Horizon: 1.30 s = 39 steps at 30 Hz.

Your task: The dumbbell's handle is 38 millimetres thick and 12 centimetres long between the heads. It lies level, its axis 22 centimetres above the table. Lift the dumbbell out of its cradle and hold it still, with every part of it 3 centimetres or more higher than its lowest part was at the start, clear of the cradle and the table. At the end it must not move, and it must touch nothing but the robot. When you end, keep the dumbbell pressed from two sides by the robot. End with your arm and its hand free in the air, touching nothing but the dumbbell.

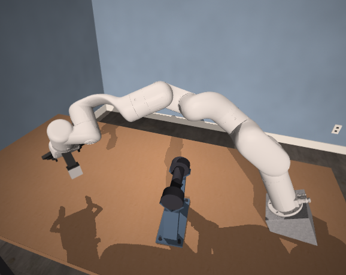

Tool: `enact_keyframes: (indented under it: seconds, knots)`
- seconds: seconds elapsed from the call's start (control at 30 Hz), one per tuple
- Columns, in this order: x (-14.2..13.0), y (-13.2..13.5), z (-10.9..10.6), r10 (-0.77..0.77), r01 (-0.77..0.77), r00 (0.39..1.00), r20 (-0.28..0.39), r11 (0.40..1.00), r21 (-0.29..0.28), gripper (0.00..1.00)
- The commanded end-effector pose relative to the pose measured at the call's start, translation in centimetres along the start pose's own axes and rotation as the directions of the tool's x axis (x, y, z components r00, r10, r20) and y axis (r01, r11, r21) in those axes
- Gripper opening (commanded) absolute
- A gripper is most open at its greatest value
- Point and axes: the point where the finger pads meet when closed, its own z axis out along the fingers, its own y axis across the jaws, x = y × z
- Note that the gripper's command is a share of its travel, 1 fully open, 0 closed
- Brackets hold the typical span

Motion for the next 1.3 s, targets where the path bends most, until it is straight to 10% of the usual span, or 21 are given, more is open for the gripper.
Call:
enact_keyframes:
  seconds: [0.0,0.63,1.27]
  knots:
    - [-0.3,0.1,-0.2,0.004,-0.004,1.0,0.003,1.0,-0.004,1.0]
    - [-0.2,0.0,-0.6,0.01,-0.01,1.0,-0.002,1.0,-0.005,1.0]
    - [2.8,-4.5,-12.4,0.238,-0.243,0.952,-0.193,0.97,-0.004,1.0]
